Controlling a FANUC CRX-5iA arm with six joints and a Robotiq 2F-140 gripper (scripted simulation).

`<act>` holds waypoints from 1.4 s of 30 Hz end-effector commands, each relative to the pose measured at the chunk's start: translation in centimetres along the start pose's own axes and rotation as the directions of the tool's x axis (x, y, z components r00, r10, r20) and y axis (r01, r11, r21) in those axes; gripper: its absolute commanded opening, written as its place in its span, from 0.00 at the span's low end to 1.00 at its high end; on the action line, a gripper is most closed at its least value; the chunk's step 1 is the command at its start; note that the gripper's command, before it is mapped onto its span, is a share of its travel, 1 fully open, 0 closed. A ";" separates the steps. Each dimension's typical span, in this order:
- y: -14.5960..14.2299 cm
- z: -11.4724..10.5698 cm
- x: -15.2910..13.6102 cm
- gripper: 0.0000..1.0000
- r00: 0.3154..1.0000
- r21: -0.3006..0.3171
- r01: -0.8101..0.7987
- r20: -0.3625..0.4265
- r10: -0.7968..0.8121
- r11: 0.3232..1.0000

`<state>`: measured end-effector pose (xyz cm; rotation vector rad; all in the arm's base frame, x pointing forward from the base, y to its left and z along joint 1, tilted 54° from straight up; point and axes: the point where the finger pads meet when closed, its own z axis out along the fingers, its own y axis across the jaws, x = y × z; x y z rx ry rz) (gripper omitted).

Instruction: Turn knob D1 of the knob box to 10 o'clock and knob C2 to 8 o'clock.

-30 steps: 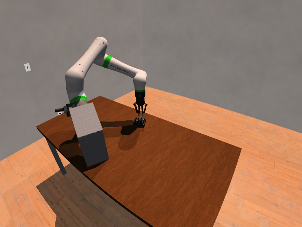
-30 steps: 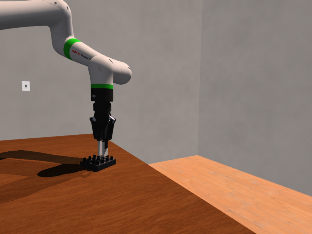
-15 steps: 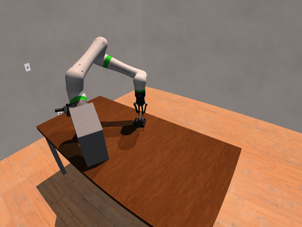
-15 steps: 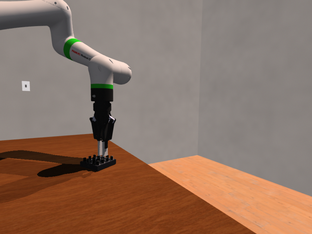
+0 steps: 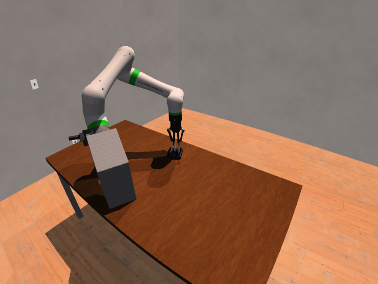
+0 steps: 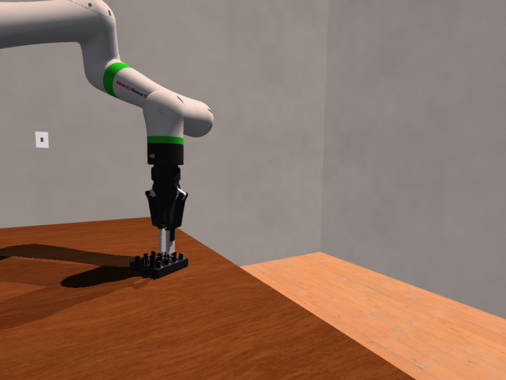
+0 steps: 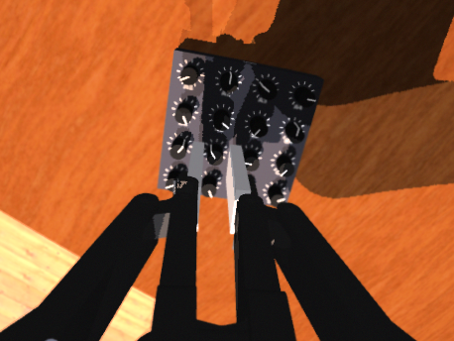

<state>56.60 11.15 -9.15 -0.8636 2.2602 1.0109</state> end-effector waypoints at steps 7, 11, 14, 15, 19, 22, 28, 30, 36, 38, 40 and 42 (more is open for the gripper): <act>0.0 0.0 0.0 0.12 1.000 0.000 0.000 0.000 0.000 1.000; 0.0 0.1 0.0 0.12 1.000 0.000 0.000 0.000 0.000 1.000; 0.0 0.2 0.0 0.12 1.000 0.000 0.000 0.000 0.000 1.000; 0.0 0.3 0.0 0.12 1.000 0.000 0.000 0.000 0.000 1.000; 0.0 0.6 0.0 0.12 1.000 0.000 0.000 0.000 0.000 1.000; 0.0 0.9 0.0 0.12 1.000 0.000 0.000 0.000 0.000 1.000; 0.0 1.2 0.0 0.12 1.000 0.000 0.000 0.000 0.000 1.000; 0.0 1.3 0.0 0.12 1.000 0.000 0.000 0.000 0.000 1.000; 0.0 1.4 0.0 0.12 1.000 0.000 0.000 0.000 0.000 1.000; 0.0 1.4 0.0 0.12 1.000 0.000 0.000 0.000 0.000 1.000; 0.0 1.4 0.0 0.12 1.000 0.000 0.000 0.000 0.000 1.000; 0.0 1.4 0.0 0.12 1.000 0.000 0.000 0.000 0.000 1.000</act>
